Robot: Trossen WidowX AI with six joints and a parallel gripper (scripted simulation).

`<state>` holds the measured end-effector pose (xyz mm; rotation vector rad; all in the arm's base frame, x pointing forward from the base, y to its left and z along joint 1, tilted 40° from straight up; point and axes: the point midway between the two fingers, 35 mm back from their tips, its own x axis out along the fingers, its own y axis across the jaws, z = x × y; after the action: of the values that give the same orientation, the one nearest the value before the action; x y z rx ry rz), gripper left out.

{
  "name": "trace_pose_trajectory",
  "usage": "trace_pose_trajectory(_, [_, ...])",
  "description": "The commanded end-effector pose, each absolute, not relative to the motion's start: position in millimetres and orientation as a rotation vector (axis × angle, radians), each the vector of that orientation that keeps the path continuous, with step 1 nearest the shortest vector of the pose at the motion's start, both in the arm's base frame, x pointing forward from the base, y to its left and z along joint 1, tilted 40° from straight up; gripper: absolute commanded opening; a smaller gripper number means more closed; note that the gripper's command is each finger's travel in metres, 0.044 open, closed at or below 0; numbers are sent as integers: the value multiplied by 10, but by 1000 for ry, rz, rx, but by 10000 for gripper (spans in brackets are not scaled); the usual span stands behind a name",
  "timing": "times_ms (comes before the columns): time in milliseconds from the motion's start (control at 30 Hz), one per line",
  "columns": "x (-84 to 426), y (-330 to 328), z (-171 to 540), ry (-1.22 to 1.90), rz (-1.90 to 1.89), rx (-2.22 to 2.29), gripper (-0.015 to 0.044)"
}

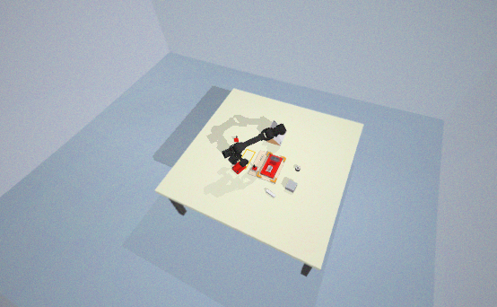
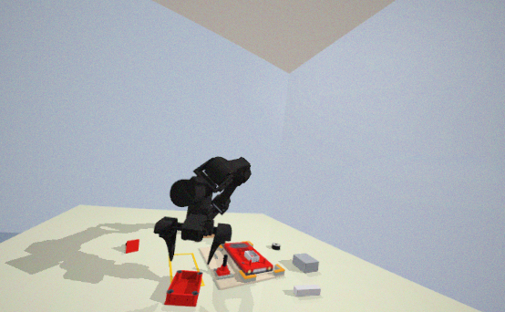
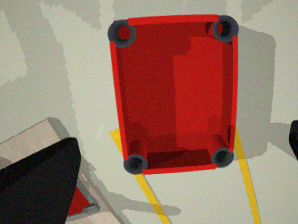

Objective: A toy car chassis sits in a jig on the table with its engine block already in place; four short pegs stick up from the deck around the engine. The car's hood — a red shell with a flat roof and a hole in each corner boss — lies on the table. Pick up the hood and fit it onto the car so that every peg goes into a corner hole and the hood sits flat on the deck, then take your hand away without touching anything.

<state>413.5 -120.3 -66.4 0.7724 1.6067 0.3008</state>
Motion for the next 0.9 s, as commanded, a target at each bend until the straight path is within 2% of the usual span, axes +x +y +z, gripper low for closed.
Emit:
trace_pose_trajectory(0, [4132,-1179,-696,1608,300,780,440])
trace_pose_trajectory(867, [4136,-1057,-840,1607,301,780,440])
